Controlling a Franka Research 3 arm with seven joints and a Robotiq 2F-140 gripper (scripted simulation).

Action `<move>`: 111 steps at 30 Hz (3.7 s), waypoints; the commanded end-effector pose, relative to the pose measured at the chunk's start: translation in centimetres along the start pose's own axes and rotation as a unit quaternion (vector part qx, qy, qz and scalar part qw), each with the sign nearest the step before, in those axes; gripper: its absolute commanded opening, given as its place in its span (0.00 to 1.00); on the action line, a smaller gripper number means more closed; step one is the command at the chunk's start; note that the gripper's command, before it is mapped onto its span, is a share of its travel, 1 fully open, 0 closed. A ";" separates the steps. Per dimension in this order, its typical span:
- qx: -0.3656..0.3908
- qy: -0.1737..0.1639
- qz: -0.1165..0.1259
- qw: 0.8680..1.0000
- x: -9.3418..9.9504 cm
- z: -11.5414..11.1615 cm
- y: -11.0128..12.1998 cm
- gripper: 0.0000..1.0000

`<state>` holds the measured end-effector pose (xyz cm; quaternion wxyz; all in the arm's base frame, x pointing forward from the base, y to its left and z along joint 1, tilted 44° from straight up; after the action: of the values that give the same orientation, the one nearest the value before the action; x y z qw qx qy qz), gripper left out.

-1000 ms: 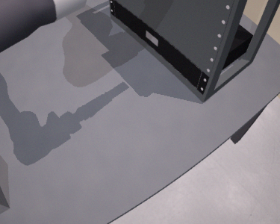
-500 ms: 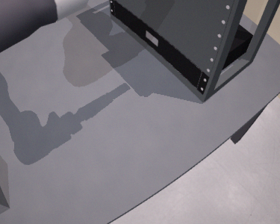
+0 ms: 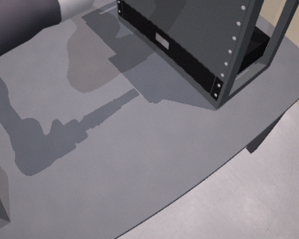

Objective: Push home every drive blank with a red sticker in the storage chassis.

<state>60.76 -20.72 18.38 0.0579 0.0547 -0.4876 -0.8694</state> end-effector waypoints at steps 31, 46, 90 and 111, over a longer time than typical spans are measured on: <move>-0.003 -0.002 -0.001 1.000 0.0 -0.4 0.1 0.00; -0.003 -0.002 -0.001 1.000 0.0 -0.4 0.1 0.00; -0.003 -0.002 -0.001 1.000 0.0 -0.3 0.1 0.00; -0.003 -0.002 -0.001 1.000 -1.0 -0.2 0.1 0.00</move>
<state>61.65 -20.79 18.47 0.0568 0.0556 -0.4878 -0.8693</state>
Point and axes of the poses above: the point where the finger pads meet when closed, its own x axis back along the fingers, its own y axis across the jaws, z = x × y, the point moved 9 cm from there along x, back along the fingers, and after that the axes turned 12 degrees about x, right-handed, at the moved point
